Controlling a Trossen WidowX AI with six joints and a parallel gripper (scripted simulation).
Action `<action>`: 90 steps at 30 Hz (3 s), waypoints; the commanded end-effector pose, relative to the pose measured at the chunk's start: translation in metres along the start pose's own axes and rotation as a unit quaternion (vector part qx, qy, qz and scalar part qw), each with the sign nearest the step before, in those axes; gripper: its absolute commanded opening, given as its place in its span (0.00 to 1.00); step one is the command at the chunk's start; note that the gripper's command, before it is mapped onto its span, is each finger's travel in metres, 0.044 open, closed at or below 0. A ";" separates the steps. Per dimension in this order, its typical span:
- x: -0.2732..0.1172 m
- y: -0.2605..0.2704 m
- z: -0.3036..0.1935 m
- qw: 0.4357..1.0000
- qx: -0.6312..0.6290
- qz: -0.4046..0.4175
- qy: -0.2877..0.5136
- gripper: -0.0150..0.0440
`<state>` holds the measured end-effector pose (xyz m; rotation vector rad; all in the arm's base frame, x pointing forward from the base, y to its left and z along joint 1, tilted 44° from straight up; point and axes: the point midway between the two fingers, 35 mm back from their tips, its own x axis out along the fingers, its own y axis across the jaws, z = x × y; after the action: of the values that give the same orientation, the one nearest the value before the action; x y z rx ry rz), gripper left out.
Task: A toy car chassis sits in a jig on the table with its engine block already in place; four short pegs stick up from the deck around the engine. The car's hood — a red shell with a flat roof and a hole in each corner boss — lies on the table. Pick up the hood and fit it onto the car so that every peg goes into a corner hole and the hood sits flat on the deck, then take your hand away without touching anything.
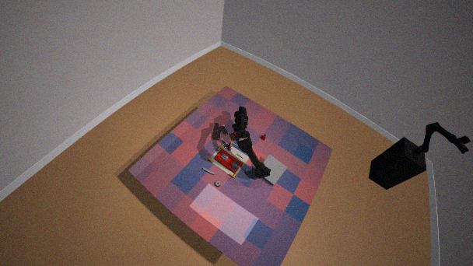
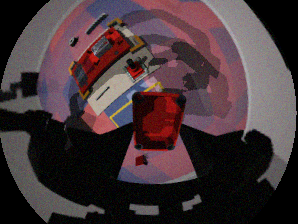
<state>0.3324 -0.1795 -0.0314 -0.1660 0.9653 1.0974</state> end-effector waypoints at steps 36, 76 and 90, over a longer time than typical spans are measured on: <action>0.002 0.001 0.002 0.896 0.444 0.002 0.005 0.25; 0.001 0.003 0.000 0.585 0.811 0.001 0.004 0.25; 0.001 0.004 -0.001 0.440 0.898 0.001 0.003 0.25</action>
<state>0.3301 -0.1778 -0.0301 1.5542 1.6330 -0.3822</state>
